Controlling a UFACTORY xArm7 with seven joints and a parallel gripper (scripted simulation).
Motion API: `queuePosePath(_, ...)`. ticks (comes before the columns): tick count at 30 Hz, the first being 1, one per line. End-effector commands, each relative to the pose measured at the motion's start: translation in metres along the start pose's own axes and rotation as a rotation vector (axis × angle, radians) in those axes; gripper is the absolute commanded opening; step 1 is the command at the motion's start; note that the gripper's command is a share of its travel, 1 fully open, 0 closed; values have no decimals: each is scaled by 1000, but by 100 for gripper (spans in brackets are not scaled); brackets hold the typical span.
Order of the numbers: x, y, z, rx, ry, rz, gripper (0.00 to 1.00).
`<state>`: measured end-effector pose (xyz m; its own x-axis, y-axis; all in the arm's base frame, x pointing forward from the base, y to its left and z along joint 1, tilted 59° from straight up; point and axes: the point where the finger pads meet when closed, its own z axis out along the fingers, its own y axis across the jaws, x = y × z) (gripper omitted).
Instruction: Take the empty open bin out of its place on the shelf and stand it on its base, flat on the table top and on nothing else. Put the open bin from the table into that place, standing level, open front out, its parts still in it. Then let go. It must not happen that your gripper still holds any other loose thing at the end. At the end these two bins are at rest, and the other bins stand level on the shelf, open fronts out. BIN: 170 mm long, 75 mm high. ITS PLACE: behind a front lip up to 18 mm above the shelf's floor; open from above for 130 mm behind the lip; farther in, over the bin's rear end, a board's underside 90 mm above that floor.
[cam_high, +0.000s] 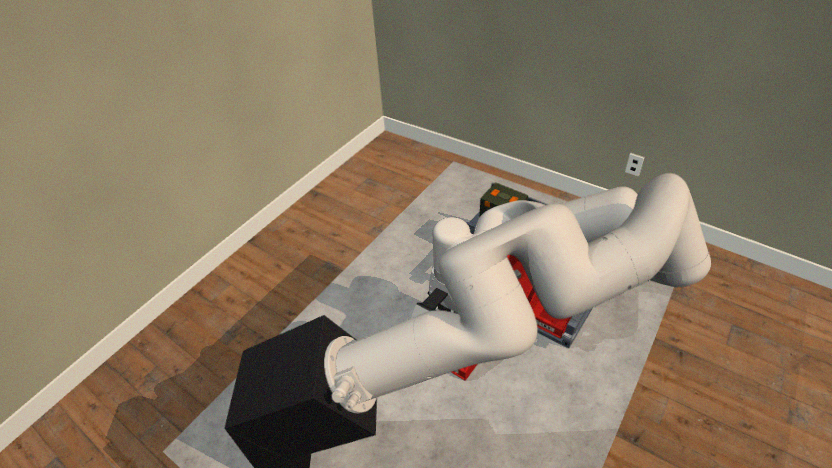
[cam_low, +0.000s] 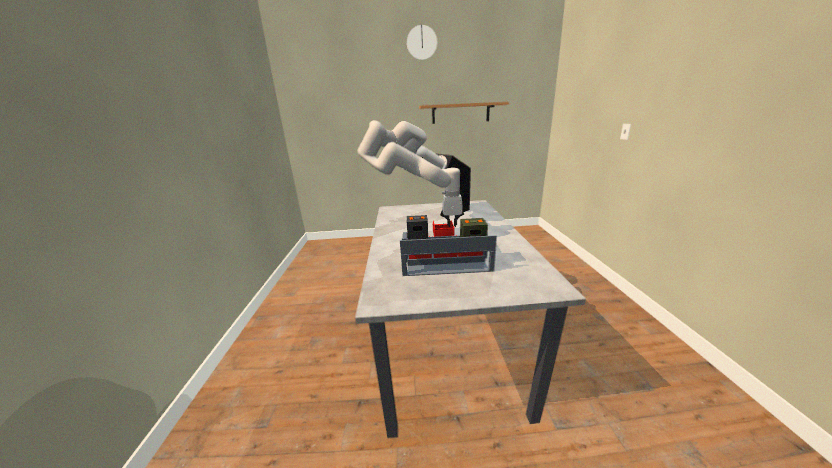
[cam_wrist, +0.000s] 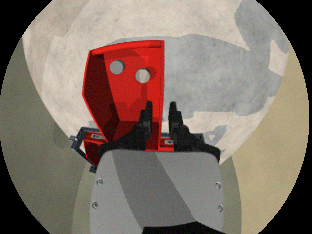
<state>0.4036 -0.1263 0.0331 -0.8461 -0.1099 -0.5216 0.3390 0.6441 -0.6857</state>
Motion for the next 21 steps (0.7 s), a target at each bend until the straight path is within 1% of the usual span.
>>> queuePosePath(1,-1,1,-5,-2,-2,-1,26)
queuePosePath(7,-1,1,-10,-2,-2,-1,26)
queuePosePath(21,-1,1,-34,-2,-2,-1,26)
